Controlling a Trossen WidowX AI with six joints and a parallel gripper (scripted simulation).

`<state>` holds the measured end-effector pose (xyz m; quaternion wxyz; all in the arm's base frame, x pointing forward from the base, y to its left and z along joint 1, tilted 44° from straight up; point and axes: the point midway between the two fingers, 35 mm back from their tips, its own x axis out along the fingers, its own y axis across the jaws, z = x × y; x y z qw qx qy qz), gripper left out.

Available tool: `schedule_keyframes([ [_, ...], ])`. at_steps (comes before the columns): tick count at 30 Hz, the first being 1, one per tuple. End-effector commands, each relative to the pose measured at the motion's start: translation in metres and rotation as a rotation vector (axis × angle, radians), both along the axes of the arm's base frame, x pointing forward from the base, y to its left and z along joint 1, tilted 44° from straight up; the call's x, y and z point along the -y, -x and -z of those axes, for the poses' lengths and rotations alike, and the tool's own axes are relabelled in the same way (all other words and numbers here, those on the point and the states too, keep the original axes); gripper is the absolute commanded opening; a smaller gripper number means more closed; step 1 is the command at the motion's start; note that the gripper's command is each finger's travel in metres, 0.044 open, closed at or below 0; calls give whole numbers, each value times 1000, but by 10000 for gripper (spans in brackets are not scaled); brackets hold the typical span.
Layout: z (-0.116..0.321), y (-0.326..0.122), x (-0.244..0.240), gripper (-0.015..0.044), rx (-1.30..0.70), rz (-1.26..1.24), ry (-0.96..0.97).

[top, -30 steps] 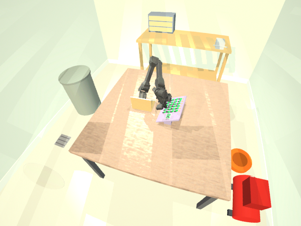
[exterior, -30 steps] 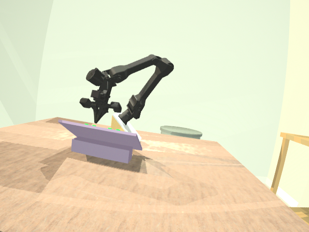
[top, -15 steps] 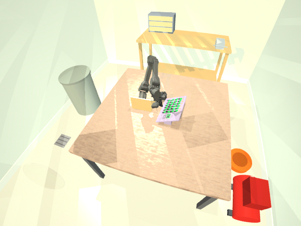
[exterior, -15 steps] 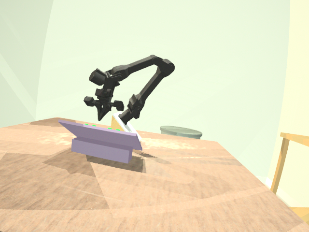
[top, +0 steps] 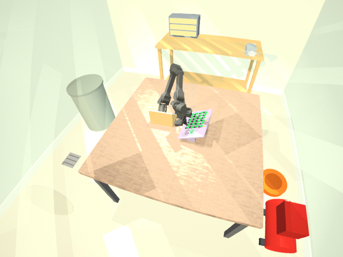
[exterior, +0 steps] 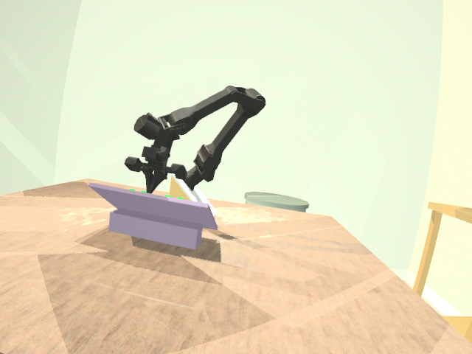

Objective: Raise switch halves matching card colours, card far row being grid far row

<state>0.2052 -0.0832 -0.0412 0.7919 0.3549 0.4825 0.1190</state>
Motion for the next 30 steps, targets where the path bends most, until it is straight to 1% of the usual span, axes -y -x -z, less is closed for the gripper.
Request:
schedule_keyframes([
  [1,2,1,-4,0,-5,2,-10],
  [18,17,-11,-16,0,-4,2,-11],
  [30,17,-11,-16,0,-4,2,-11],
])
